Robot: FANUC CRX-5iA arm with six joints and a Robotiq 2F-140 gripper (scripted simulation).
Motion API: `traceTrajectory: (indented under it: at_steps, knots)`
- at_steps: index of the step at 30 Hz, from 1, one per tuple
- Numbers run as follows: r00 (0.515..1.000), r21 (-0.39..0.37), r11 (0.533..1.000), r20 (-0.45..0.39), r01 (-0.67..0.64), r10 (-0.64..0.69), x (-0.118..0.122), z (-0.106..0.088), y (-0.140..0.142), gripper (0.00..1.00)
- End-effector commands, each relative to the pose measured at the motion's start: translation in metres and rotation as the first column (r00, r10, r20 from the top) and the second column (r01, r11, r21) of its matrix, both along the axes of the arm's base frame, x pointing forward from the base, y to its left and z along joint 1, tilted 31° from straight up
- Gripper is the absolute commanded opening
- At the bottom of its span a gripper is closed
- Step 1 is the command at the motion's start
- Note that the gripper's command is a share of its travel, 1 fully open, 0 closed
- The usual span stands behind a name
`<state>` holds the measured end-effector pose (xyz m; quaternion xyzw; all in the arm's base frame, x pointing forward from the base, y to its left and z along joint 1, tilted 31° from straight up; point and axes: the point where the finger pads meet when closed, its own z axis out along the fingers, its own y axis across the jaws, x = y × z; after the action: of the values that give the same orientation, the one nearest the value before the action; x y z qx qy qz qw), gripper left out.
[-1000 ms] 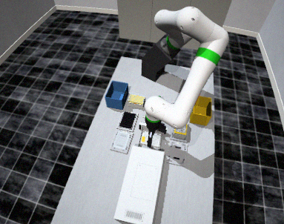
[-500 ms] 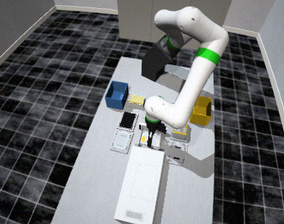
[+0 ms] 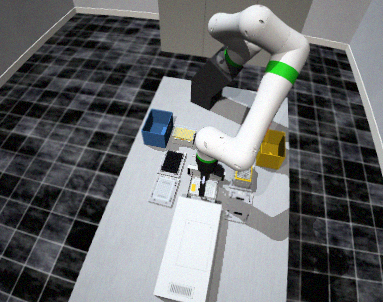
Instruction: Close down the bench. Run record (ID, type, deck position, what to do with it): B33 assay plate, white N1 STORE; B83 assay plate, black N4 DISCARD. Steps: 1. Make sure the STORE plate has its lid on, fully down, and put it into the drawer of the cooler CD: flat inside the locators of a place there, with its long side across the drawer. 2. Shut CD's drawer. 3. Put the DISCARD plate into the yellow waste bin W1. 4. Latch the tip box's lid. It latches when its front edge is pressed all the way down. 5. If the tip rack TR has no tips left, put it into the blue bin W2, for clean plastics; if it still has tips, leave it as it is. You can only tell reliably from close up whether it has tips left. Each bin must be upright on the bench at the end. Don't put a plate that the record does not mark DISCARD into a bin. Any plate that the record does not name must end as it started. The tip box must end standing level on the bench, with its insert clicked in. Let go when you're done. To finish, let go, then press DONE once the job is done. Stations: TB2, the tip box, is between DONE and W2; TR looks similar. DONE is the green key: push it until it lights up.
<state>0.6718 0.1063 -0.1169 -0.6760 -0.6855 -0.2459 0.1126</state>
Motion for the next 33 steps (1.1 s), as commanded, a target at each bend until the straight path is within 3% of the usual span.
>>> traceTrajectory:
  at_steps: [1,33]
  knots:
    - [1.0,-0.001,1.0,0.002,0.001,-0.001,0.0,0.004,-0.003,0.65]
    - [1.0,-0.001,1.0,0.002,0.001,-0.001,-0.007,0.036,-0.021,0.65]
